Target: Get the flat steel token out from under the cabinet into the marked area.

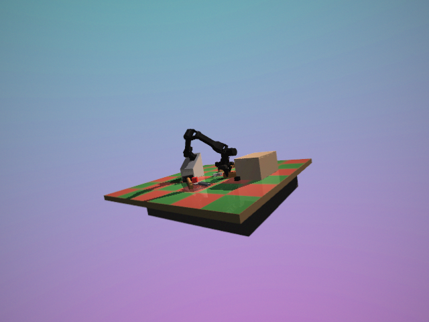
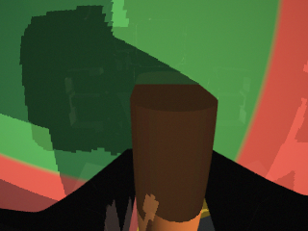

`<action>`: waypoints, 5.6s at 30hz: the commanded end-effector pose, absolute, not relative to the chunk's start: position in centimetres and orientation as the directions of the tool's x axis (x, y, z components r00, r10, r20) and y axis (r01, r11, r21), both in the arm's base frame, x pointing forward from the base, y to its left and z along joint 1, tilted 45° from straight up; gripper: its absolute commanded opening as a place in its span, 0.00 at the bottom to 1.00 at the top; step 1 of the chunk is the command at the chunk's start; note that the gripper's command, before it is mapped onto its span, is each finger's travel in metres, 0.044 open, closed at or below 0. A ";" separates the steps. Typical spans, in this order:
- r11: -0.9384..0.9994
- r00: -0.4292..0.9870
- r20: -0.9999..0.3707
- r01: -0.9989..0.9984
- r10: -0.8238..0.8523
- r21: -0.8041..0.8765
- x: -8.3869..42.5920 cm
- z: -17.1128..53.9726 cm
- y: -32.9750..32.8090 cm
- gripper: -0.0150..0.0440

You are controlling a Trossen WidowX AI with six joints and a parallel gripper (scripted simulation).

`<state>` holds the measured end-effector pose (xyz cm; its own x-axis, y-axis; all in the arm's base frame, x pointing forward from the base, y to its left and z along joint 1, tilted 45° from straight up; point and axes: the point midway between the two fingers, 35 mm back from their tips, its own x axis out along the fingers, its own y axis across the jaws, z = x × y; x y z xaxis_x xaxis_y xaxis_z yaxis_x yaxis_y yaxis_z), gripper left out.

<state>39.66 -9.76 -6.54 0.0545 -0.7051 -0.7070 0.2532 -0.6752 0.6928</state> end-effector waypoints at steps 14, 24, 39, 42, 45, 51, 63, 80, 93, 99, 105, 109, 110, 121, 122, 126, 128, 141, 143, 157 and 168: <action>-0.675 0.048 -0.708 0.262 -0.705 0.690 37.8 -6.4 -10.3 0.25; -0.675 0.048 -0.708 0.262 -0.705 0.690 36.9 -6.1 -10.5 0.25; -0.675 0.047 -0.708 0.263 -0.705 0.690 35.5 -5.8 -11.0 0.25; -0.675 0.047 -0.708 0.263 -0.705 0.690 35.2 -5.8 -11.1 0.25; -0.675 0.047 -0.708 0.263 -0.705 0.690 34.9 -5.7 -11.2 0.25; -0.675 0.046 -0.708 0.264 -0.705 0.690 34.4 -5.6 -11.3 0.25; -0.674 0.046 -0.707 0.264 -0.705 0.689 33.2 -5.3 -11.7 0.25; -0.674 0.045 -0.707 0.265 -0.706 0.689 31.5 -4.9 -12.3 0.25; -0.674 0.044 -0.707 0.266 -0.706 0.689 30.1 -4.6 -12.7 0.25; -0.674 0.044 -0.707 0.266 -0.706 0.689 29.5 -4.4 -12.9 0.25; -0.674 0.043 -0.707 0.266 -0.706 0.689 28.9 -4.3 -13.1 0.25; -0.674 0.043 -0.707 0.266 -0.706 0.689 28.4 -4.2 -13.2 0.25; -0.674 0.043 -0.707 0.267 -0.706 0.689 28.3 -4.1 -13.3 0.25; -0.674 0.043 -0.707 0.267 -0.706 0.689 27.2 -3.8 -13.7 0.25; -0.674 0.042 -0.707 0.267 -0.706 0.689 27.1 -3.8 -13.7 0.25; -0.674 0.042 -0.707 0.267 -0.706 0.689 26.6 -3.7 -13.8 0.25; -0.674 0.042 -0.707 0.267 -0.706 0.689 26.4 -3.6 -13.9 0.25; -0.673 0.041 -0.707 0.268 -0.706 0.689 24.9 -3.2 -14.4 0.25; -0.673 0.041 -0.707 0.268 -0.706 0.689 24.7 -3.2 -14.5 0.25; -0.671 0.046 -0.704 0.263 -0.709 0.693 24.3 -2.7 -14.8 0.25; -0.672 0.039 -0.705 0.268 -0.709 0.691 24.0 -2.8 -14.6 0.39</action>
